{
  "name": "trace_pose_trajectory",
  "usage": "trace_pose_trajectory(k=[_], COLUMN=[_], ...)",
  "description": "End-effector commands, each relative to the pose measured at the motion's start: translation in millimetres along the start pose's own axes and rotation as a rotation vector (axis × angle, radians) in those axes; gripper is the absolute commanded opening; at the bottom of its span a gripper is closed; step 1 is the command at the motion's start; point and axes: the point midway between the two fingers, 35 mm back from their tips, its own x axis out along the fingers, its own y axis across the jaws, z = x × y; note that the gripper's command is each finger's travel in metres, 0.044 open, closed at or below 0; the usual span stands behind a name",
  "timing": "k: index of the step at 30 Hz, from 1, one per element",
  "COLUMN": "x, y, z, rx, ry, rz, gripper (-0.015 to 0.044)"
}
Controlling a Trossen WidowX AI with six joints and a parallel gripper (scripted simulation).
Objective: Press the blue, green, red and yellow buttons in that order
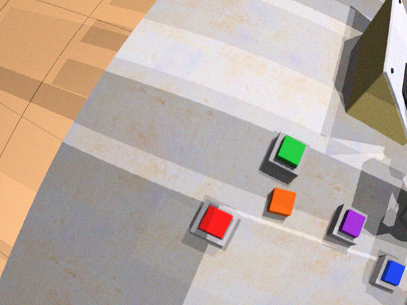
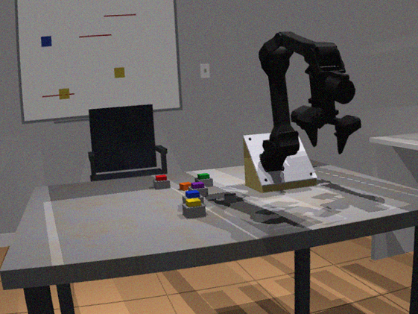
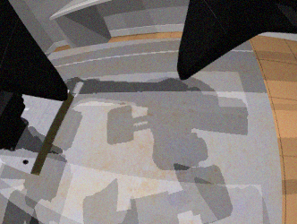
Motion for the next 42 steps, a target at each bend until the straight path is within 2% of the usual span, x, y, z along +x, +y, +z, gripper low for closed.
trace_pose_trajectory(k=[1, 11, 19, 31, 42], x=[1, 30, 40, 25, -7], y=[0, 4, -30, -139, -272], z=[1, 72, 144, 224, 232], rx=[0.001, 0.071, 0.168, 0.302, 0.377], ry=[-0.001, -0.034, -0.018, -0.041, -0.237], rz=[-0.003, -0.136, -0.163, -0.029, 0.175], gripper=[0.0400, 0.0400, 0.0400, 0.0400, 0.0400])
